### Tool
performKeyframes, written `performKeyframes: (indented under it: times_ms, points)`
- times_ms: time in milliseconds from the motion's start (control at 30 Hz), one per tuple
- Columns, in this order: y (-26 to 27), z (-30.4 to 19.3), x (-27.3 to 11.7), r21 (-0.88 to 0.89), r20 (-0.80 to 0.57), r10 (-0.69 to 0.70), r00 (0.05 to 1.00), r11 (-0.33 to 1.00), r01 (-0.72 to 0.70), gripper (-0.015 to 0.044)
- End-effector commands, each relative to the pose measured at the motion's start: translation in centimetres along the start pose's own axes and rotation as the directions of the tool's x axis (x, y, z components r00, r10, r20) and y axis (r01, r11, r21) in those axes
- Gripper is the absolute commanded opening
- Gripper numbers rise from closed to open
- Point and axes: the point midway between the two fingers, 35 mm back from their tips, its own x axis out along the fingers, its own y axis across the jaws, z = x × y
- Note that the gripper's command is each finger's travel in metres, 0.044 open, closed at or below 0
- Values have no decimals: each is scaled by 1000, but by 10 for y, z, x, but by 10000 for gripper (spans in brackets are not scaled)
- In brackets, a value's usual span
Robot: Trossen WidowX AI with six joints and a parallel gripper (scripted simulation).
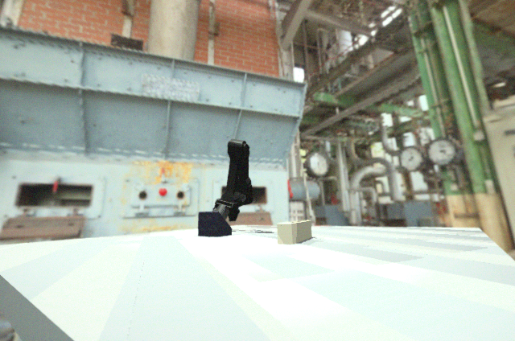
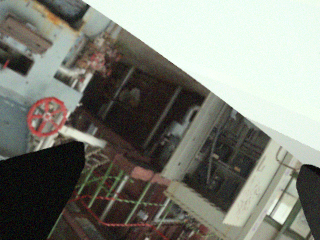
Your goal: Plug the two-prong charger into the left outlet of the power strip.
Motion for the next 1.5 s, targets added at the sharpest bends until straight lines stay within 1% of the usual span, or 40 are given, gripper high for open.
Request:
performKeyframes:
  times_ms: [0,700,1467]
  points:
    - [5,12,-6,-9,59,6,998,1000,-6,440]
    - [24,63,-44,-38,309,33,951,999,-22,440]
    - [34,112,-106,-46,575,20,818,999,8,440]
